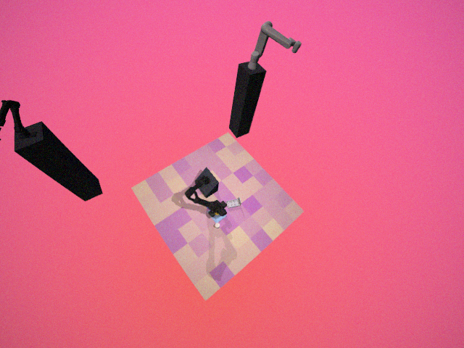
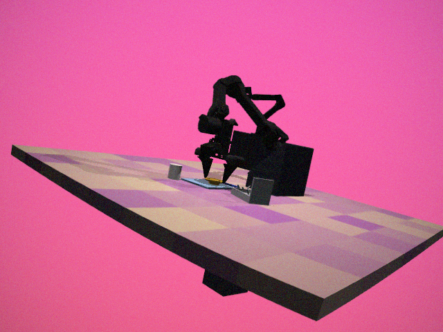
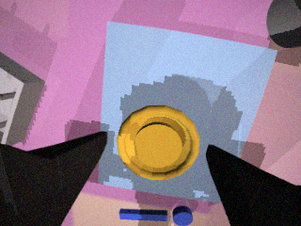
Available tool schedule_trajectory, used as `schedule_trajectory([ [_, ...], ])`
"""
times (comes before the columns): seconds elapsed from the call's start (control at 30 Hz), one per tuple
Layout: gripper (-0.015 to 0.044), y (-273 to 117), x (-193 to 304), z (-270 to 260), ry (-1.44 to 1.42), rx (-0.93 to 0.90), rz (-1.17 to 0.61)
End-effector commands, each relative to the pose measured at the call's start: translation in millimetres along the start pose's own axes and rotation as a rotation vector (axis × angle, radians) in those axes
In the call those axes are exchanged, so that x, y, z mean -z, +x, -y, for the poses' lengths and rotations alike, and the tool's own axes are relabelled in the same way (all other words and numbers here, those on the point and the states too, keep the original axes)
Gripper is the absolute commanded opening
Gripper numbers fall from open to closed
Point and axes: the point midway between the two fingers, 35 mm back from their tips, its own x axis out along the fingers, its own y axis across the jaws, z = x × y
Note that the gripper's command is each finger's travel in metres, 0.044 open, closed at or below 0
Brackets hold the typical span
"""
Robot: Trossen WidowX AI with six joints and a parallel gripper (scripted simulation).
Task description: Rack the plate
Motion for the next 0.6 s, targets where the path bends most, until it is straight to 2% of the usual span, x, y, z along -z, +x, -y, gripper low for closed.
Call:
schedule_trajectory([
  [0.0, 0.04, 7.9, 1.4, 0.3, -0.009, 0.007, -0.003],
  [0.13, 0.04, 11.7, 1.9, 0.5, -0.009, 0.008, -0.003],
  [0.2, 0.0367, 11.7, 1.9, 0.5, -0.009, 0.008, -0.003],
  [0.4, 0.0364, 11.7, 1.9, 0.5, -0.009, 0.008, -0.003],
  [0.57, 0.0331, 11.7, 1.9, 0.5, -0.009, 0.008, -0.003],
])
